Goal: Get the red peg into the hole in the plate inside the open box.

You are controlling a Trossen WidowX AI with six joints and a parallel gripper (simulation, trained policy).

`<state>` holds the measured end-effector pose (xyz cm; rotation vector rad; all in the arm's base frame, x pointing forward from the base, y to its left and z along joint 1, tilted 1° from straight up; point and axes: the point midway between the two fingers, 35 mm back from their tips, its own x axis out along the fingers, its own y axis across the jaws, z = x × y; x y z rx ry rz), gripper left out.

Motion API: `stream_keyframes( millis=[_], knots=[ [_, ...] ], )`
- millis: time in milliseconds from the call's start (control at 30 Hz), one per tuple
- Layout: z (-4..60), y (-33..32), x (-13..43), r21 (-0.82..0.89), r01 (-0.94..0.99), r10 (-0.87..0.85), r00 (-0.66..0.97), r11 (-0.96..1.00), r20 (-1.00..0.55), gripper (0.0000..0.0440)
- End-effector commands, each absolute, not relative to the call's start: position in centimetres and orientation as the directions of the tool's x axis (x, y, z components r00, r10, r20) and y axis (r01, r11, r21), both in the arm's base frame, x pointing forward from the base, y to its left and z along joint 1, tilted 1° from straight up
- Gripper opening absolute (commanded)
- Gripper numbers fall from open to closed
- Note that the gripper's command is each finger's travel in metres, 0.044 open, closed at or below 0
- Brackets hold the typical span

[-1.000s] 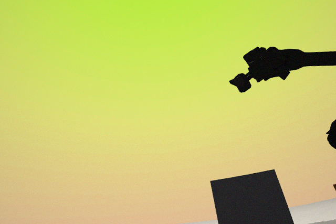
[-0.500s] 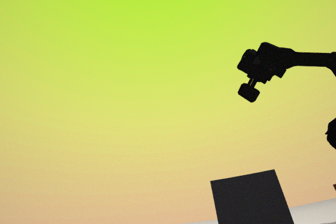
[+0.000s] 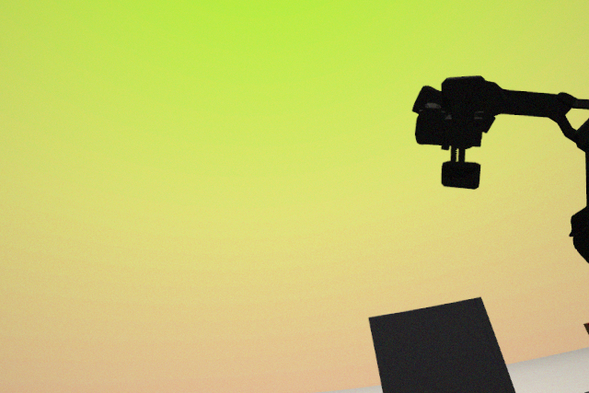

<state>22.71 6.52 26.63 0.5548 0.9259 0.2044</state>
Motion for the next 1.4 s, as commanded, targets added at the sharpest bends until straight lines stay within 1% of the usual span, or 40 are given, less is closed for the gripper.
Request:
stream_keyframes(
  millis=[0, 167, 333, 733, 1033, 1367],
  knots=[
    [25.9, 7.0, 22.5, 0.554, 0.163, 0.394, 0.545, 0.817, -0.741, 0.044],
    [24.3, 7.5, 22.1, 0.549, 0.308, 0.383, 0.462, 0.777, -0.8, 0.044],
    [22.6, 8.0, 21.6, 0.511, 0.451, 0.365, 0.374, 0.732, -0.853, 0.044],
    [18.8, 8.8, 20.0, 0.318, 0.733, 0.3, 0.162, 0.601, -0.94, 0.044],
    [16.0, 9.3, 18.9, 0.138, 0.867, 0.233, 0.026, 0.479, -0.972, 0.044],
    [13.0, 9.6, 18.0, -0.021, 0.938, 0.144, -0.075, 0.345, -0.987, 0.044]
  ],
)
